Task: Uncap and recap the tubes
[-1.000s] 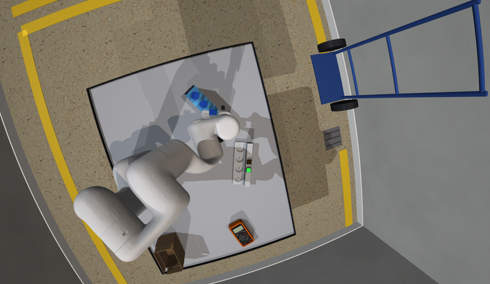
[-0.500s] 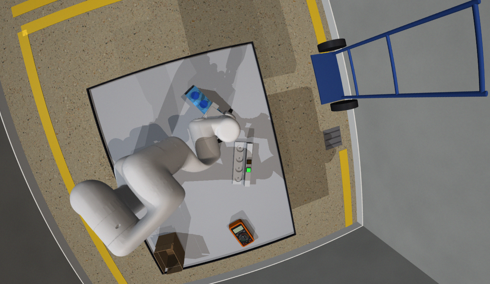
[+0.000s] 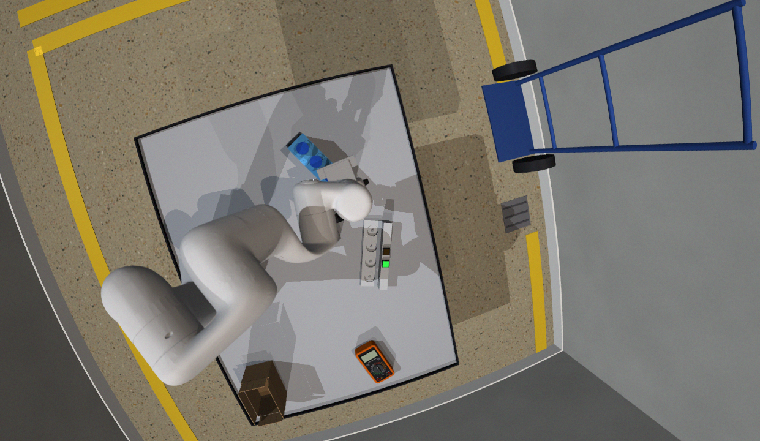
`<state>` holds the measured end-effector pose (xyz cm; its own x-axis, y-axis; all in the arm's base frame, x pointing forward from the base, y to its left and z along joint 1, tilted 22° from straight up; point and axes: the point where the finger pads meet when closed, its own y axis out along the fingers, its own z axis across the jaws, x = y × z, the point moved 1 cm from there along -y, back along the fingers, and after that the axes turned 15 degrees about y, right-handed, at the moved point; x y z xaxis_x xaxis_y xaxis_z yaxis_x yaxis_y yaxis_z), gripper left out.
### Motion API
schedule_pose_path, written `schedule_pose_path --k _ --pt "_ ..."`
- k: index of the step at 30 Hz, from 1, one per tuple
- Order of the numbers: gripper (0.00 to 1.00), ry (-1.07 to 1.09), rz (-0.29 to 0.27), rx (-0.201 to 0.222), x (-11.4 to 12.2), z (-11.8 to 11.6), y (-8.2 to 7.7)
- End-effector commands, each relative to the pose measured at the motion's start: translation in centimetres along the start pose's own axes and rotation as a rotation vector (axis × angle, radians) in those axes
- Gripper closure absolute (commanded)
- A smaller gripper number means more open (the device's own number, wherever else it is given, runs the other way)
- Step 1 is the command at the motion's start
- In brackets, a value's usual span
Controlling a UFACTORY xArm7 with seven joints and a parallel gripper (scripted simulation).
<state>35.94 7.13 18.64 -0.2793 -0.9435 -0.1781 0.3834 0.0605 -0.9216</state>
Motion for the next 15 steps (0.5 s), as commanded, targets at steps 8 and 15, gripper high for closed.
schedule_pose_path --k 8,15 --pt "1.0 0.394 -0.031 0.008 -0.11 0.09 -0.05" --pt "0.54 0.394 -0.031 0.008 -0.11 0.09 -0.05"
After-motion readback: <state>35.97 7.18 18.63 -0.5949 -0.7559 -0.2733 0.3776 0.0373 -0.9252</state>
